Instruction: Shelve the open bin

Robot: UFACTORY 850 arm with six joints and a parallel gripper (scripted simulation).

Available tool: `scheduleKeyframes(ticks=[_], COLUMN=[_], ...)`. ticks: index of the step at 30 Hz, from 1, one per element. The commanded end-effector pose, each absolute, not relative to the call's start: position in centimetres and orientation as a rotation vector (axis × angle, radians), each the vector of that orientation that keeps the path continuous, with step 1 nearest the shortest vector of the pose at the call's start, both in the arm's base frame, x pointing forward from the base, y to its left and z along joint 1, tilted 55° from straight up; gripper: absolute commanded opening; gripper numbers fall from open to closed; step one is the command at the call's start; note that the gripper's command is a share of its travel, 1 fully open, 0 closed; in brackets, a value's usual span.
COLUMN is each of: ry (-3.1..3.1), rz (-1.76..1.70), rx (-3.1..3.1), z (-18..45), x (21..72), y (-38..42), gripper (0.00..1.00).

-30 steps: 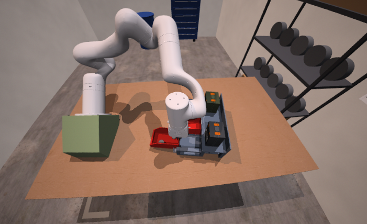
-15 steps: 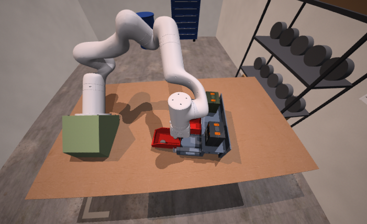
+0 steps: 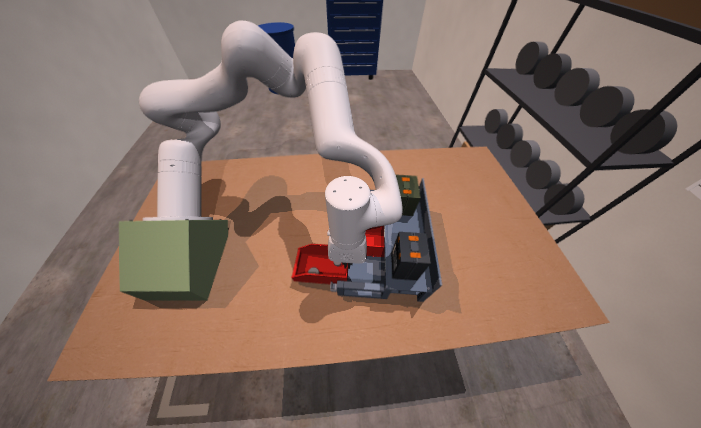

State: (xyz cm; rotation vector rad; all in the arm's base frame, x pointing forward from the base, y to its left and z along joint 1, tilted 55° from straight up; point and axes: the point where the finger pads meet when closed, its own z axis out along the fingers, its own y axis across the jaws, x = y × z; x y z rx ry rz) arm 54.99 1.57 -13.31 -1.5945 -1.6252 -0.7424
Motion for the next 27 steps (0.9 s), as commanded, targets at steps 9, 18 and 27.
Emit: scheduleKeyframes(ticks=[9, 18, 27], ry=[-1.626, -1.622, -1.621], rz=[-0.744, -0.771, -0.776], rx=[-1.595, -1.617, -1.620], z=[-13.29, -13.43, -13.43], x=[55.38, 55.18, 55.17], y=[1.50, 1.71, 1.70], gripper=[0.00, 0.00, 0.00])
